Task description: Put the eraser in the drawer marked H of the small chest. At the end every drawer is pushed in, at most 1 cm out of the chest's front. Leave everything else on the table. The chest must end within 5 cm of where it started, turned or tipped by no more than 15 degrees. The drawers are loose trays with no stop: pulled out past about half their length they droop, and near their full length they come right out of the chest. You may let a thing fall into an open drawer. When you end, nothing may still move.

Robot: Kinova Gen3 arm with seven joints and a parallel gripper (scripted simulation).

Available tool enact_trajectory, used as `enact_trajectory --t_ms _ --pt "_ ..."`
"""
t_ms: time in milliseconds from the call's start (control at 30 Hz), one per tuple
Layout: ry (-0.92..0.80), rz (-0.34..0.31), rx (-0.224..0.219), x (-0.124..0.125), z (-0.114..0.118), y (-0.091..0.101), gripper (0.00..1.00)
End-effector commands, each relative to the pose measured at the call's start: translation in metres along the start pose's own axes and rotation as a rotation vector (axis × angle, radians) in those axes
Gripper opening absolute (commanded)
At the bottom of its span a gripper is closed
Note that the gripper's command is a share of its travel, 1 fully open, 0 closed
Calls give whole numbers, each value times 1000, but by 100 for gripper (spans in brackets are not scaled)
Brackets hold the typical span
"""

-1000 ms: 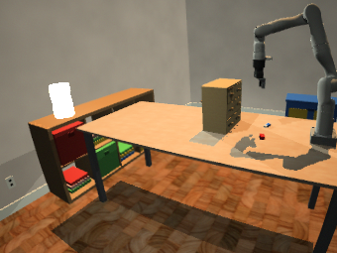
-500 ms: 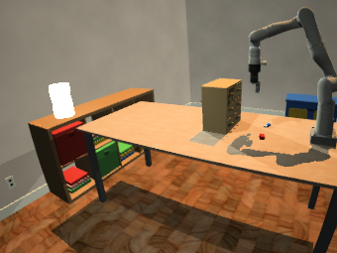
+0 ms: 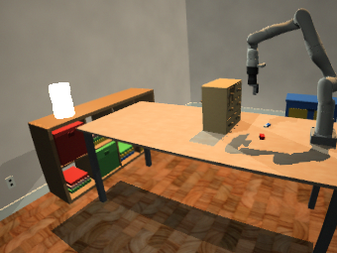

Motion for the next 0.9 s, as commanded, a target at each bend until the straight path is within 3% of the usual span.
enact_trajectory --t_ms 0,867 --pt "0 1 -1 -1 2 -1 100" --pt "-9 -3 -2 -1 2 -2 100"
Point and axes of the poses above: the point where the finger pads meet when closed, its own y axis back along the fingers, its own z axis across the jaws, x = y × z, the point moved 5 cm from there along y, back along the fingers, and after that the axes turned 10 degrees about -y, right-handed, at the moved point
